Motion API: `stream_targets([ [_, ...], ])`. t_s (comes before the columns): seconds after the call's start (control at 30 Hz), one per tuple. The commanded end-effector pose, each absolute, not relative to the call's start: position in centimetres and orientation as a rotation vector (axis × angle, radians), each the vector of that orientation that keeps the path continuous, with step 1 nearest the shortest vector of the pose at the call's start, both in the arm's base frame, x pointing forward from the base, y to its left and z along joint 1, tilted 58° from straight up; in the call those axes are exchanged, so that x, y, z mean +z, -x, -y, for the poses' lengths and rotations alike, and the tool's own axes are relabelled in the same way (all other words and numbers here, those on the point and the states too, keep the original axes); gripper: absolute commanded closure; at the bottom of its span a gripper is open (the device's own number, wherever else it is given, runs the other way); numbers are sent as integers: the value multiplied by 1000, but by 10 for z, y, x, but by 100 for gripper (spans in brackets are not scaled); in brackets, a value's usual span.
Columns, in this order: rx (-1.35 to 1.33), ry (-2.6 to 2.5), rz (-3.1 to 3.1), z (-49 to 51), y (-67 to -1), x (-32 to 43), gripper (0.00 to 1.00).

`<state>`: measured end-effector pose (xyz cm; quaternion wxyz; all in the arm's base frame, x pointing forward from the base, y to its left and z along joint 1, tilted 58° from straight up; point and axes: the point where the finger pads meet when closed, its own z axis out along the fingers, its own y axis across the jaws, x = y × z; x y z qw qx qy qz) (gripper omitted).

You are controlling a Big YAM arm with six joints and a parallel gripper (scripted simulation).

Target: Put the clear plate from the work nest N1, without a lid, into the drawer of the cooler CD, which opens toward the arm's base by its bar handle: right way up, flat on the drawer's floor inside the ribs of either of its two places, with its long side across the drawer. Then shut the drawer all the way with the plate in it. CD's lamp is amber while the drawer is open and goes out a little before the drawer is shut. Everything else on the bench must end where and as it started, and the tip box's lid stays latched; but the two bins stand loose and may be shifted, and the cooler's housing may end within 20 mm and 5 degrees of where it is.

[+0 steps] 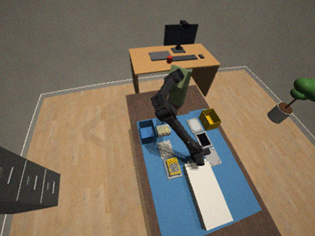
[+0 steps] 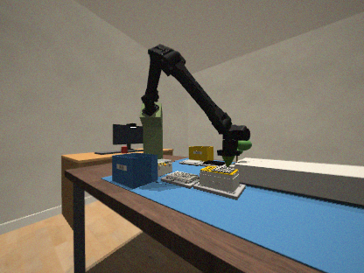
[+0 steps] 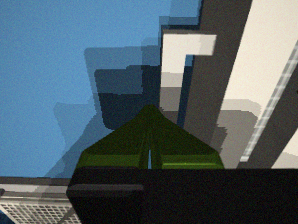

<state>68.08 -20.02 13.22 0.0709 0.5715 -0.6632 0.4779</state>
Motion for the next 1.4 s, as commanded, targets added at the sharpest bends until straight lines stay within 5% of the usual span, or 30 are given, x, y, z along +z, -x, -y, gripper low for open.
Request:
stream_targets([
  [0.0, 1474, -1758, 1992, 174, -704, 140, 100],
  [1.37, 1498, -1758, 1990, 174, -708, 144, 100],
])
